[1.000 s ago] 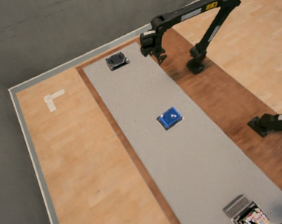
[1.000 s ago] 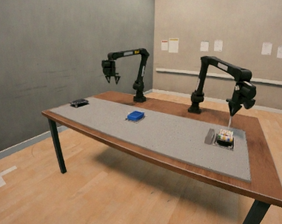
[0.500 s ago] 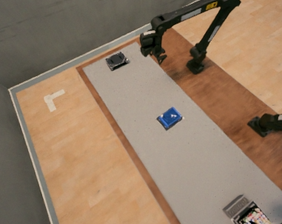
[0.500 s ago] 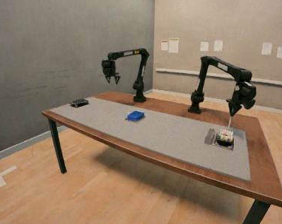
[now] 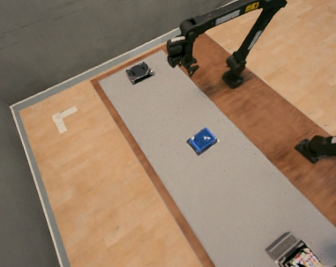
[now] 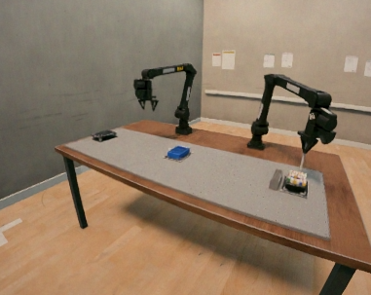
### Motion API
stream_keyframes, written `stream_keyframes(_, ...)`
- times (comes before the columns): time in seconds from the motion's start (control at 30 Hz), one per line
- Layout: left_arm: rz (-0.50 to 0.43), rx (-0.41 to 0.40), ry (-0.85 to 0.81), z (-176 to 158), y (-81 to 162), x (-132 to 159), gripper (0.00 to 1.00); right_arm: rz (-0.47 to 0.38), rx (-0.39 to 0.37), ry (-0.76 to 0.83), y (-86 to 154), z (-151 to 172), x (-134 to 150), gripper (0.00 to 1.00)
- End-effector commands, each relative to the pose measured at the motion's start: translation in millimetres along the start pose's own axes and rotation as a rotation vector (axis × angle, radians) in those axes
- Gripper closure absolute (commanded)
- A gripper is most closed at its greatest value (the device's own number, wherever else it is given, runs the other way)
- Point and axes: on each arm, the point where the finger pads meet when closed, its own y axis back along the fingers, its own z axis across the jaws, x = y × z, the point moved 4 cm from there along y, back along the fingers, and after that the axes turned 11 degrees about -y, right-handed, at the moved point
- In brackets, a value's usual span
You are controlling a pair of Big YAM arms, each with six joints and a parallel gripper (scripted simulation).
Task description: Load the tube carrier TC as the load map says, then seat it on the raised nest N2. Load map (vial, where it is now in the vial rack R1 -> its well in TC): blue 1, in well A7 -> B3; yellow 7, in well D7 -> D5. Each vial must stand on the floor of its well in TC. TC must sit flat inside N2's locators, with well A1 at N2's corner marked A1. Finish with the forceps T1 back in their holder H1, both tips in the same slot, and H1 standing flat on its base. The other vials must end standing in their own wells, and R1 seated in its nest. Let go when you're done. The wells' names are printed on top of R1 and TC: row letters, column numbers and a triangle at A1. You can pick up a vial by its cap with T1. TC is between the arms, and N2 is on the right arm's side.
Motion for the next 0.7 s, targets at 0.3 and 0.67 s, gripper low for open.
stream_keyframes(0.3, 0.047, 0.003, -0.019, -8.4, -14.4, 3.5, 0.93, -0.033, 0.002, -0.013, 12.1, 0.4, -7.3, 0.00)
stream_keyframes(0.67, 0.019, 0.001, -0.020, -7.9, -17.3, -3.0, 0.91, -0.033, 0.002, -0.013, 12.1, 0.4, -7.3, 0.00)
